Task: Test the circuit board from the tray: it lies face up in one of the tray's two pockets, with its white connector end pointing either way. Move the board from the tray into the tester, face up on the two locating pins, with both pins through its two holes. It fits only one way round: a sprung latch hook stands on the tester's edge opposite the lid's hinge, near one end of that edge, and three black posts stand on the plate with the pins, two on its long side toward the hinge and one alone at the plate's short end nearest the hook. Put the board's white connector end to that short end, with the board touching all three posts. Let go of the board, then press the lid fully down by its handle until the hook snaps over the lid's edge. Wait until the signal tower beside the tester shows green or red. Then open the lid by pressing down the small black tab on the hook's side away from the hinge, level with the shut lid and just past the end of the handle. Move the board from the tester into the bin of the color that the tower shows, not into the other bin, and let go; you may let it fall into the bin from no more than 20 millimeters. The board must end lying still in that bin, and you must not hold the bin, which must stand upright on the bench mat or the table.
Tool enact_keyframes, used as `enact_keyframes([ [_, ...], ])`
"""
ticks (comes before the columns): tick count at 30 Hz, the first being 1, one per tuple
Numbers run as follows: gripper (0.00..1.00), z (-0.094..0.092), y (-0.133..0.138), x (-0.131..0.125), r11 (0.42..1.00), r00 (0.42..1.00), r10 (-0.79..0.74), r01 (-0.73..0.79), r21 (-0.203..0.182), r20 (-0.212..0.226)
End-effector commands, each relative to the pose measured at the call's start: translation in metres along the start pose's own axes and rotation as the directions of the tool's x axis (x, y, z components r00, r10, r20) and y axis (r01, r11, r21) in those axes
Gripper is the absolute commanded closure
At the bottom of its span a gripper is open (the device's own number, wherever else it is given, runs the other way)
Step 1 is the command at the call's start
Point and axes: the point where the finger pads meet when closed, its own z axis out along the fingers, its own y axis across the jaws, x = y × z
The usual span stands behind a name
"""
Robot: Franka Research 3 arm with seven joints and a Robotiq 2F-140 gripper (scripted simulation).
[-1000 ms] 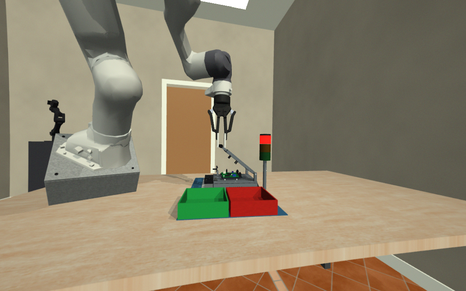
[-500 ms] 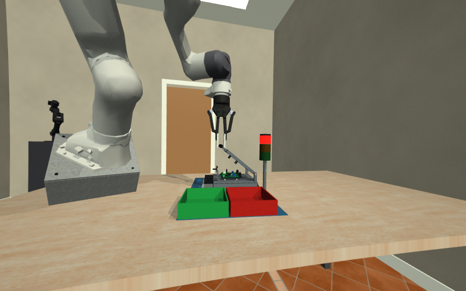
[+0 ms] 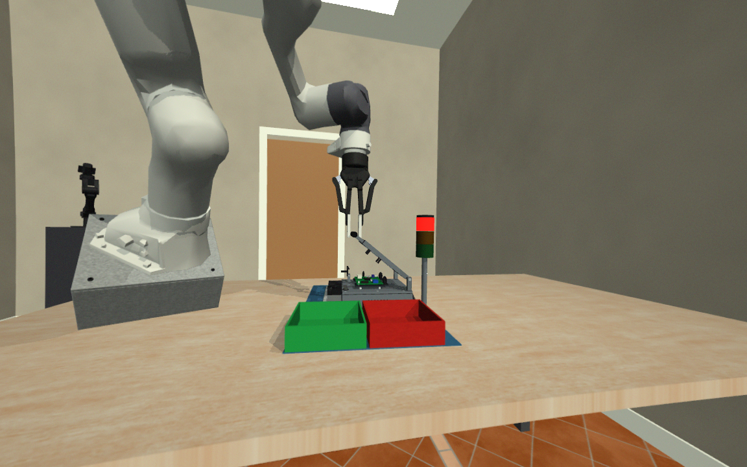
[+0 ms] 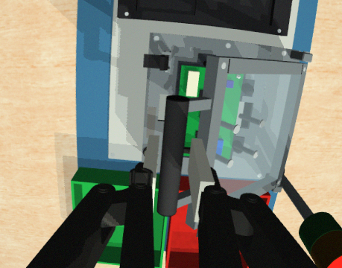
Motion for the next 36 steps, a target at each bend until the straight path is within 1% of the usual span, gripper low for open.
enact_keyframes([
  [1, 0.84, 0.0016, -0.0003, -0.0005, 1.000, 1.000, 0.003, -0.003, 0.000, 0.001],
  [36, 0.84, 0.0049, -0.0019, -0.0013, 1.000, 1.000, 0.003, -0.003, 0.000, 0.001],
])
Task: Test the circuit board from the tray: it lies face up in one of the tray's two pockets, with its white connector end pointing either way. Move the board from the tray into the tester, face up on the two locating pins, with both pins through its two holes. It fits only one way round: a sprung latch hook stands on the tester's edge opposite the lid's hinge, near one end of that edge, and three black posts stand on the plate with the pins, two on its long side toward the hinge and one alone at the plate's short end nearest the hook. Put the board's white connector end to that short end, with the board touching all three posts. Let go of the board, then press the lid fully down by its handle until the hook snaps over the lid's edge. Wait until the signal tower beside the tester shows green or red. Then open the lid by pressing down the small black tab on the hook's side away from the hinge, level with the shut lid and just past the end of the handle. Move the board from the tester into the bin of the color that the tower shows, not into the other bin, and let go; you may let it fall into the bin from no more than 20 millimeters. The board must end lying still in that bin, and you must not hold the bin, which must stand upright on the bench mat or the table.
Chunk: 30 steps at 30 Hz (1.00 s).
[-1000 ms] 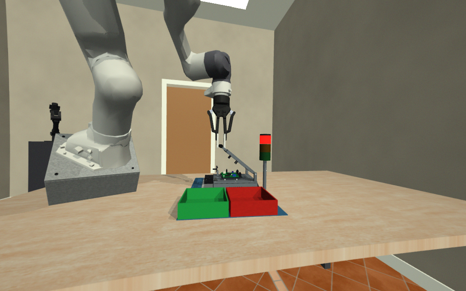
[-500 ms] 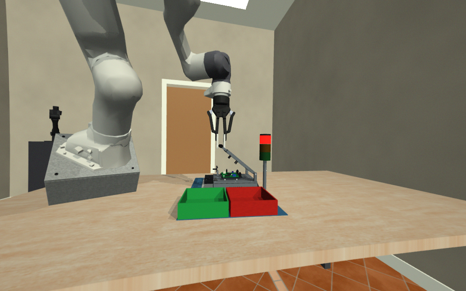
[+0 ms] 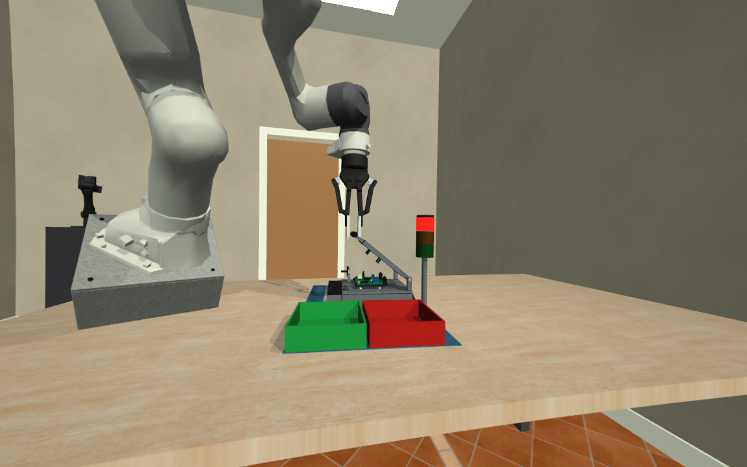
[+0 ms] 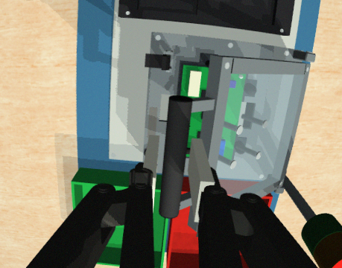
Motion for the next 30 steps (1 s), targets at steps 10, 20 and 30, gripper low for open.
enact_keyframes([
  [10, 0.84, 0.0015, -0.0002, -0.0005, 1.000, 1.000, 0.005, -0.005, 0.000, 0.001],
  [20, 1.00, 0.0015, -0.0002, -0.0005, 1.000, 1.000, 0.005, -0.005, 0.000, 0.001],
  [30, 1.00, 0.0015, -0.0002, -0.0005, 1.000, 1.000, 0.005, -0.005, 0.000, 0.001],
])
